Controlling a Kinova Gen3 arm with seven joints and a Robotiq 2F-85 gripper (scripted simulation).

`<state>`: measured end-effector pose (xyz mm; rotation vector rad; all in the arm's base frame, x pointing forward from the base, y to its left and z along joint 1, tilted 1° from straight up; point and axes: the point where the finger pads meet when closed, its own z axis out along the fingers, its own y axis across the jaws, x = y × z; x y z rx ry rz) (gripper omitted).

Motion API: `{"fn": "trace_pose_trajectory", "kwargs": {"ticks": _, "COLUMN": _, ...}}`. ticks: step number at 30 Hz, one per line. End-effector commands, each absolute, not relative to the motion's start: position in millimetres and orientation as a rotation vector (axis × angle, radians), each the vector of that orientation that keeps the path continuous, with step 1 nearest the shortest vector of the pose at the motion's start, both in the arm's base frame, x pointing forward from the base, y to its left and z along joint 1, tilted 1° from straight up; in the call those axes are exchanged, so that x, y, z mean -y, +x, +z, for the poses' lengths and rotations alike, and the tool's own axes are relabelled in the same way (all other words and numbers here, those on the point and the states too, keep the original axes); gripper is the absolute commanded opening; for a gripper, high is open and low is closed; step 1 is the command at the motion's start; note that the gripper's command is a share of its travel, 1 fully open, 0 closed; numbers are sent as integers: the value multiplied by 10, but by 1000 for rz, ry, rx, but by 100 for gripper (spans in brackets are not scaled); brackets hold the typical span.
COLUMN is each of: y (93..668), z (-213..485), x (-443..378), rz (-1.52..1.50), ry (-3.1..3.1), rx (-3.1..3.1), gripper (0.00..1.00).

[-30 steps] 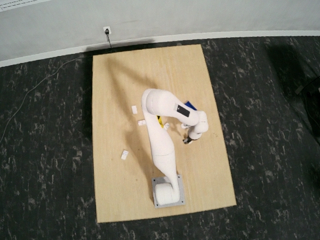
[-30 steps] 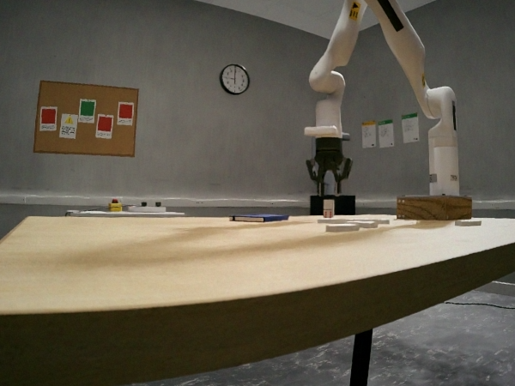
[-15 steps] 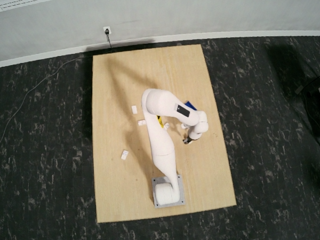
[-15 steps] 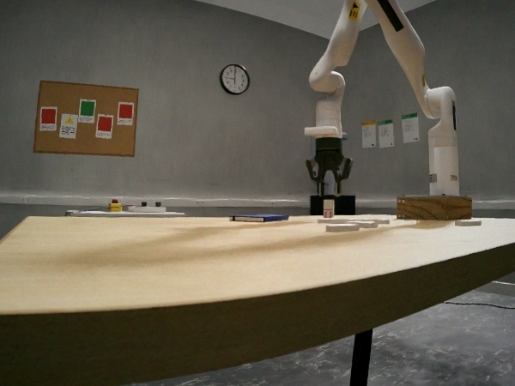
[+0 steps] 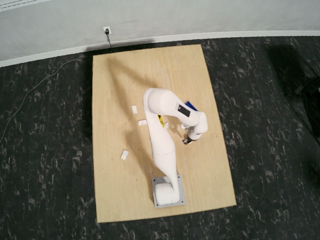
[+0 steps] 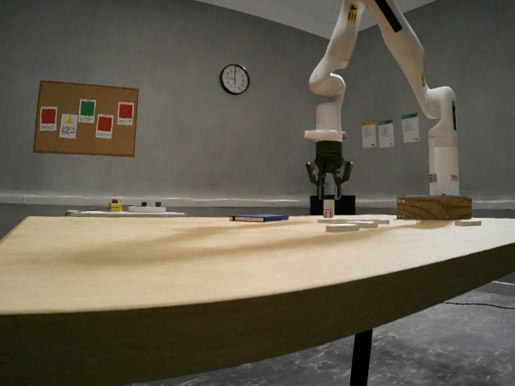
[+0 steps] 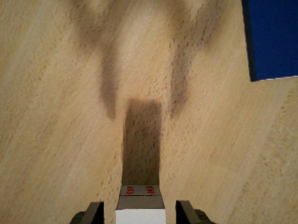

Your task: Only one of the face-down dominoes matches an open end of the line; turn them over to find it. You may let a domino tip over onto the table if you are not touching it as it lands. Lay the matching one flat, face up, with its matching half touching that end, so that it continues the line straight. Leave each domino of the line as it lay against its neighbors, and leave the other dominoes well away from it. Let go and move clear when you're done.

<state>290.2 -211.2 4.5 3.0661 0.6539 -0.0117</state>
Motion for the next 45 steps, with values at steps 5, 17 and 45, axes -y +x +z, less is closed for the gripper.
{"fn": "trace_pose_trajectory", "kwargs": {"ticks": 5, "y": 2905, "z": 9, "x": 2115, "rz": -10, "ry": 3065, "rx": -654, "gripper": 49}}
{"fn": "trace_pose_trajectory", "kwargs": {"ticks": 17, "y": 2905, "z": 1, "x": 2115, "rz": -10, "ry": 3065, "rx": -654, "gripper": 49}}
{"fn": "trace_pose_trajectory", "kwargs": {"ticks": 45, "y": 2905, "z": 1, "x": 2115, "rz": -10, "ry": 3065, "rx": -654, "gripper": 35}}
